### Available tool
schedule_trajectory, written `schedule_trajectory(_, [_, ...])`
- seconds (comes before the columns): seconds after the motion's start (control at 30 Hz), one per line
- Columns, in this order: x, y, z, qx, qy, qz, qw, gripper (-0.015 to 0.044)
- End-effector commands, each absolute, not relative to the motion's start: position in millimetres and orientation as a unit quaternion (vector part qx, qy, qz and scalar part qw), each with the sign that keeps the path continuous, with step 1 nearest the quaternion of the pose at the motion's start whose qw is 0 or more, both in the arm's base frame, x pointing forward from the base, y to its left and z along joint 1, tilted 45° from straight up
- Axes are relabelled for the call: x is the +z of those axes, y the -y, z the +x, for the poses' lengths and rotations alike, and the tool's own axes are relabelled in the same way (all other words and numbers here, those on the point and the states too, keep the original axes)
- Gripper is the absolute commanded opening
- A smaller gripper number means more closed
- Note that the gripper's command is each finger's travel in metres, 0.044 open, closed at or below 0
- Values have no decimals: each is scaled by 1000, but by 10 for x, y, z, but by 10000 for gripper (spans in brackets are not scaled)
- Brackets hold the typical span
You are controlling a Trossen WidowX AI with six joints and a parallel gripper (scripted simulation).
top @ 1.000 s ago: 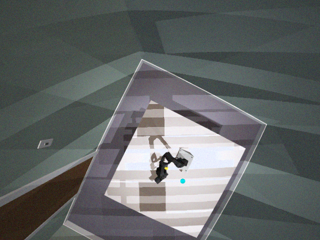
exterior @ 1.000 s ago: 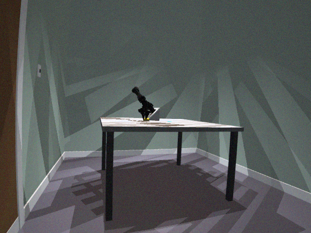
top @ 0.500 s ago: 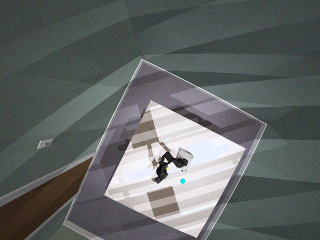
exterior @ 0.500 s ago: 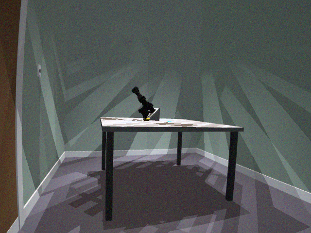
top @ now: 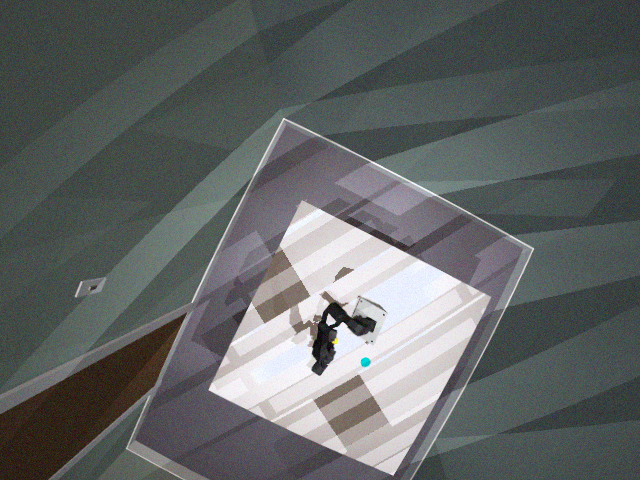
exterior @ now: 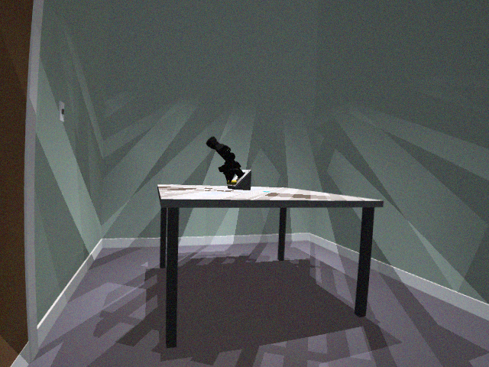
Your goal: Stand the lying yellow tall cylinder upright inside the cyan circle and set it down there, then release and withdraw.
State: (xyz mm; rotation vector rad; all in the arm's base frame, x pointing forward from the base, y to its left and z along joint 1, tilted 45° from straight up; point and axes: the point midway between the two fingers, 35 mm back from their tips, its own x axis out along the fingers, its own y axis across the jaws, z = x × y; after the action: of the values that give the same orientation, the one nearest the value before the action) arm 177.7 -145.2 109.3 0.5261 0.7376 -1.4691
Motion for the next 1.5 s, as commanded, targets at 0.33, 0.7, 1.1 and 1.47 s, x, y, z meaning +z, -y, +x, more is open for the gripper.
schedule_trajectory(0.33, [1439,1159,1791,-648,-317,232,653,105])
schedule_trajectory(0.7, [1595,1023,1770,-646,-319,222,656,105])
schedule_trajectory(1.1, [1470,834,2024,-585,-416,129,684,105])
schedule_trajectory(1.47, [1327,630,2233,-516,-497,38,697,105])
